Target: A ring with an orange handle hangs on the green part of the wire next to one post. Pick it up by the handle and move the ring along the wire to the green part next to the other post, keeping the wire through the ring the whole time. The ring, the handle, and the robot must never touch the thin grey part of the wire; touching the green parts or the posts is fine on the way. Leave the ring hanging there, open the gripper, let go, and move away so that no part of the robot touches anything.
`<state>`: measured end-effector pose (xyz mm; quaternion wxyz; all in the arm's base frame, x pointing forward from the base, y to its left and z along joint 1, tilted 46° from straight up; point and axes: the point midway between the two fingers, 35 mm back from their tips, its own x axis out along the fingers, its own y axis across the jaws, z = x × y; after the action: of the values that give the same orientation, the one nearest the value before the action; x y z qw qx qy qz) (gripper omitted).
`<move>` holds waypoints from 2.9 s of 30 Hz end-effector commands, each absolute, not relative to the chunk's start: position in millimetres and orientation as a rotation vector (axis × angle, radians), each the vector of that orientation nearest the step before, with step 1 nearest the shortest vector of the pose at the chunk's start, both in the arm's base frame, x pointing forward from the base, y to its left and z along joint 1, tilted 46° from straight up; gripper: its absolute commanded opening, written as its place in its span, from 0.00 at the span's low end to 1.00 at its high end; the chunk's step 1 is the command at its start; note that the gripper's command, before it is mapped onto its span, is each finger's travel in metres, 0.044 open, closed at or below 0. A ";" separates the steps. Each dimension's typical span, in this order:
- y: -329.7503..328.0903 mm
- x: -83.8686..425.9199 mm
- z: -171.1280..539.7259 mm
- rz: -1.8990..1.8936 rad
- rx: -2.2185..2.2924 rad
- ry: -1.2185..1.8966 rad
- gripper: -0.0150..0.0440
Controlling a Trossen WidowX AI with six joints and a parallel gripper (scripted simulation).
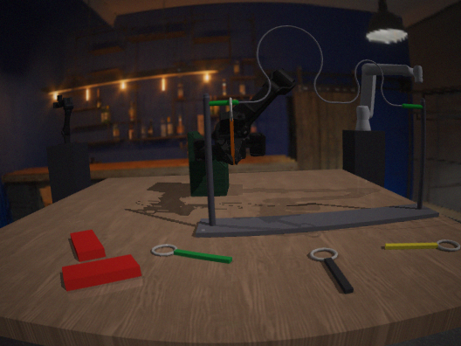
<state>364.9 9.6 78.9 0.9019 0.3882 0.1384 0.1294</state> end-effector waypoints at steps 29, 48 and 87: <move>-2.9 334.0 83.7 0.265 0.804 0.289 0.53; -7.1 318.6 85.2 0.264 0.805 0.290 0.53; -18.0 272.8 88.8 0.260 0.809 0.285 1.00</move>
<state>273.3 -18.6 89.1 0.9012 0.3922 0.1367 0.1237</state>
